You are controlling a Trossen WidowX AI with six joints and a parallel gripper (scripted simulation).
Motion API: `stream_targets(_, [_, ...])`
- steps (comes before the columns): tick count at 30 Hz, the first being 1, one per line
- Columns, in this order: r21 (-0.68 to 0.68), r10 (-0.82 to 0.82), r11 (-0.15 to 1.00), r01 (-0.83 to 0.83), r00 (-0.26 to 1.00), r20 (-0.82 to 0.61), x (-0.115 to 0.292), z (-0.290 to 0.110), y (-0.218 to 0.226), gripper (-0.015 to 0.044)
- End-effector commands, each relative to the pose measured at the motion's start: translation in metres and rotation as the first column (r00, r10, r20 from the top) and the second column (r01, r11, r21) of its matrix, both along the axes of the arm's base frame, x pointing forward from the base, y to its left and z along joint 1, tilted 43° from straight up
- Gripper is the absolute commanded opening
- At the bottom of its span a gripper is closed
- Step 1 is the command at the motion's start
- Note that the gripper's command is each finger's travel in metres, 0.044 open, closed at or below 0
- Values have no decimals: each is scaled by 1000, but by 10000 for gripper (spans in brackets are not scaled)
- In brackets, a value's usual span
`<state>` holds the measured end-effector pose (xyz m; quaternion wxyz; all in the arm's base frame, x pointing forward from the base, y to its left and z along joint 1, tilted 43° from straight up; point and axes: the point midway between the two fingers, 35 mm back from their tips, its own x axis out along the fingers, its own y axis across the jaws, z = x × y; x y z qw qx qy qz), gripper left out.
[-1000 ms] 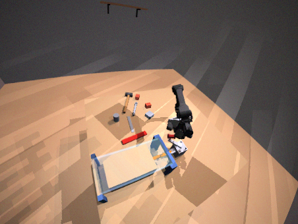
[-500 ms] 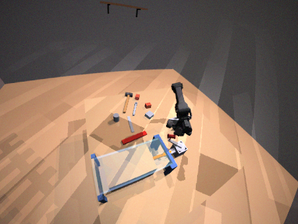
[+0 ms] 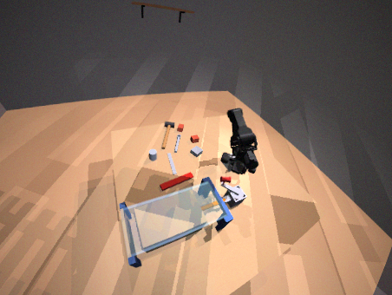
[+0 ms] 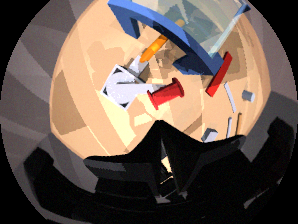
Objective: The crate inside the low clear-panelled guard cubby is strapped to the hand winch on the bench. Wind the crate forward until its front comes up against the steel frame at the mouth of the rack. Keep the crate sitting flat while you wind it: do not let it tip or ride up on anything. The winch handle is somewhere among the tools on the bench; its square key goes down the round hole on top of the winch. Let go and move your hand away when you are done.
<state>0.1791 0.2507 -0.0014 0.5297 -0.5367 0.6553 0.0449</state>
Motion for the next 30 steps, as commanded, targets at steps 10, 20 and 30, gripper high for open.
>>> stream_targets(10, [3,-4,1000,4,1000,-2,14,-43,-5,0])
stream_targets(20, [3,-4,1000,4,1000,-2,15,-50,-11,0])
stream_targets(30, [3,-4,1000,4,1000,-2,13,-47,-16,0])
